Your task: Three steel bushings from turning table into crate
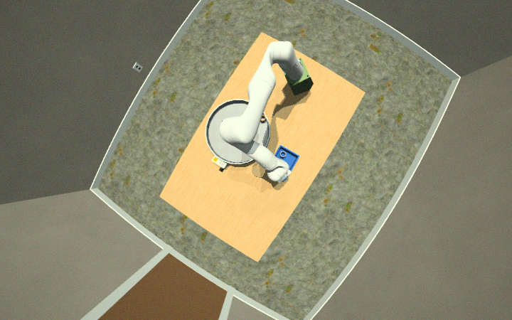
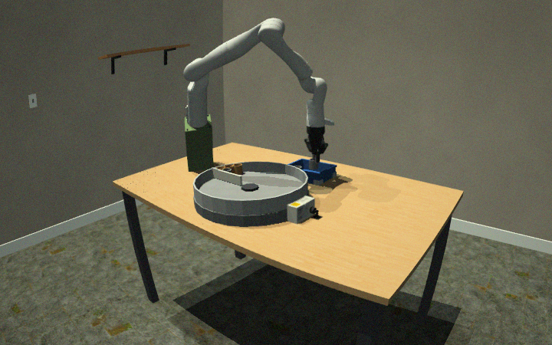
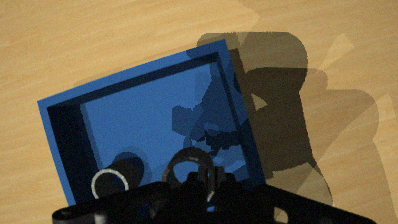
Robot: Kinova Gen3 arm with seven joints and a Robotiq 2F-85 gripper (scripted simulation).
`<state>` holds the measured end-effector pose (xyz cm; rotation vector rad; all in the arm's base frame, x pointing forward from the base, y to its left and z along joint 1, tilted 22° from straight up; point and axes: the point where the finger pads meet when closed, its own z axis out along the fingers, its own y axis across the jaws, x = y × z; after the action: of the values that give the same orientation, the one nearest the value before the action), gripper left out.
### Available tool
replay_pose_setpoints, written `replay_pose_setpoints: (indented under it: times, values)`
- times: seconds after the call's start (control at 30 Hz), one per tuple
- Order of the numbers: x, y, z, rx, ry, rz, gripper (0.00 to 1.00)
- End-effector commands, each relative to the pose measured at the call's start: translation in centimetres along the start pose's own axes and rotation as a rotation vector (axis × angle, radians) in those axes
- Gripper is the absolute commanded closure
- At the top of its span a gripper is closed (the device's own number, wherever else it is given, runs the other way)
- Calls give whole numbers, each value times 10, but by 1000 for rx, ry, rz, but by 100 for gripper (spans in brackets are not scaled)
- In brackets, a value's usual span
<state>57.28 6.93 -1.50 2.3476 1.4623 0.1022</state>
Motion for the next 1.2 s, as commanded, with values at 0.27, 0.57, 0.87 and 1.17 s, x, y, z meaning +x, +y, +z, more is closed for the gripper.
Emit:
replay_pose_setpoints:
  times: [0.27,0.57,0.87,1.17]
  values:
    - [1,0,7,-1,1,0,100]
    - [1,0,11,-1,1,0,100]
    - [1,0,16,-1,1,0,100]
    - [1,0,21,-1,1,0,100]
